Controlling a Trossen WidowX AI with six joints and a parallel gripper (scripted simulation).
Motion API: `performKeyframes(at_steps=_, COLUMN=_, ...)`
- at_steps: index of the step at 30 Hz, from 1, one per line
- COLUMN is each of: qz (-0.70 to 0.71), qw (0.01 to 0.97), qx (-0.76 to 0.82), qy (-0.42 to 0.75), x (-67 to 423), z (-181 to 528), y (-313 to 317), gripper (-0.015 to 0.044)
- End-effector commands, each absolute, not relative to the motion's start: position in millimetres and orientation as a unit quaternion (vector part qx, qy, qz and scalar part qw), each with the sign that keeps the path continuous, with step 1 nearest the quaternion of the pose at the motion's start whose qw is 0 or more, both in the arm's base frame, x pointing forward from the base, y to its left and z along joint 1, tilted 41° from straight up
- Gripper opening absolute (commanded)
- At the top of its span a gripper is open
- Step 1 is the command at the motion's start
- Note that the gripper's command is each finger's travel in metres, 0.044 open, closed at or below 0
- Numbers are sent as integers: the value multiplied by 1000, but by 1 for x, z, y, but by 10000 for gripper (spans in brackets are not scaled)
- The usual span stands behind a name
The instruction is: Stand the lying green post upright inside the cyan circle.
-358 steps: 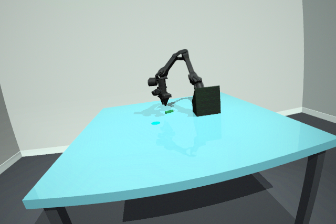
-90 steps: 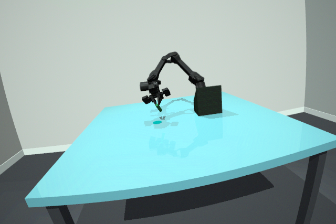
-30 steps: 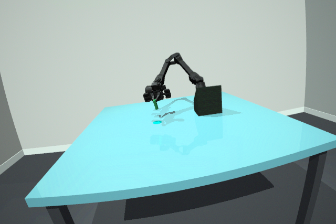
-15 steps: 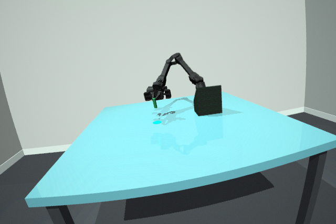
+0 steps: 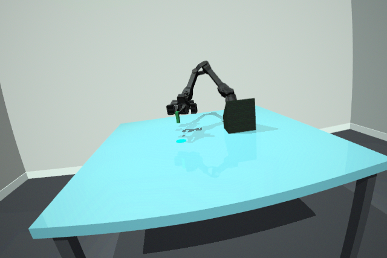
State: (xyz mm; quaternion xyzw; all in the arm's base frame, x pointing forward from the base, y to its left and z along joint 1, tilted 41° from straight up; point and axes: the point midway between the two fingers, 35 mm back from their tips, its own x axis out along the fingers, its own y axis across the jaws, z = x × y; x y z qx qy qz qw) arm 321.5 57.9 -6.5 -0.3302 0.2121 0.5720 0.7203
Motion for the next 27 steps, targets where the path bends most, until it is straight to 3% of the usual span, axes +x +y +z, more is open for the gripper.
performKeyframes(at_steps=1, qz=574, qw=721, qx=-329, qy=209, x=319, z=-7, y=58, gripper=23)
performKeyframes(at_steps=27, qz=572, qw=721, qx=-328, qy=213, x=327, z=-51, y=18, gripper=23)
